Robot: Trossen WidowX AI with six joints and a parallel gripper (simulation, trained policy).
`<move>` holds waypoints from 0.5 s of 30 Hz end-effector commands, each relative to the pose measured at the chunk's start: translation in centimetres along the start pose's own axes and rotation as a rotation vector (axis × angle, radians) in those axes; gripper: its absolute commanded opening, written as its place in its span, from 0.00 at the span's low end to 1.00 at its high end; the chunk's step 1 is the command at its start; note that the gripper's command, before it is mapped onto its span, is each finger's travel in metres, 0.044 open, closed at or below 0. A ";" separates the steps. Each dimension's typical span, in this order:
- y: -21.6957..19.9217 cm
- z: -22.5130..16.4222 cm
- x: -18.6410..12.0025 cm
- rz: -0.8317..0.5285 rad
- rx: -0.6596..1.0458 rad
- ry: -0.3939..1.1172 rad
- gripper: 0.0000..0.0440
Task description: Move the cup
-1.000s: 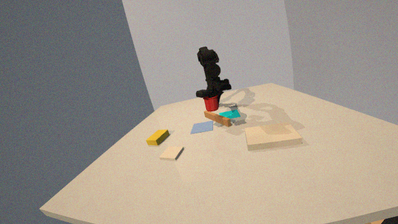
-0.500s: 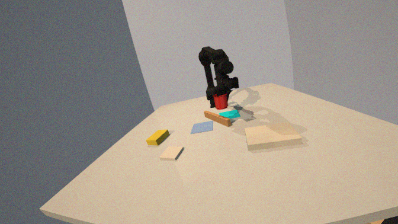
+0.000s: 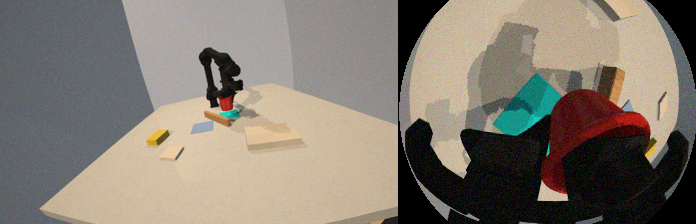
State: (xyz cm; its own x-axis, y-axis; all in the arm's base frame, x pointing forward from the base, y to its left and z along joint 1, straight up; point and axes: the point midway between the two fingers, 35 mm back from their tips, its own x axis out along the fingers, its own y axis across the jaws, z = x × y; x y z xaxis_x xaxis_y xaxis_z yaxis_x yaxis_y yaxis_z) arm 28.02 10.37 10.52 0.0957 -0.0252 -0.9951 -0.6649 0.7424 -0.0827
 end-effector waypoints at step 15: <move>2.2 -2.5 3.7 -0.015 0.040 0.012 0.01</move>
State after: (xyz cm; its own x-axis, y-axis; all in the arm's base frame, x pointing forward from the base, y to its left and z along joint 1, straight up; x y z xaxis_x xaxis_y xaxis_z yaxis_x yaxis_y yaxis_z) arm 25.55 10.40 7.06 0.0953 -0.0362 -0.9948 -0.6392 0.7639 -0.0890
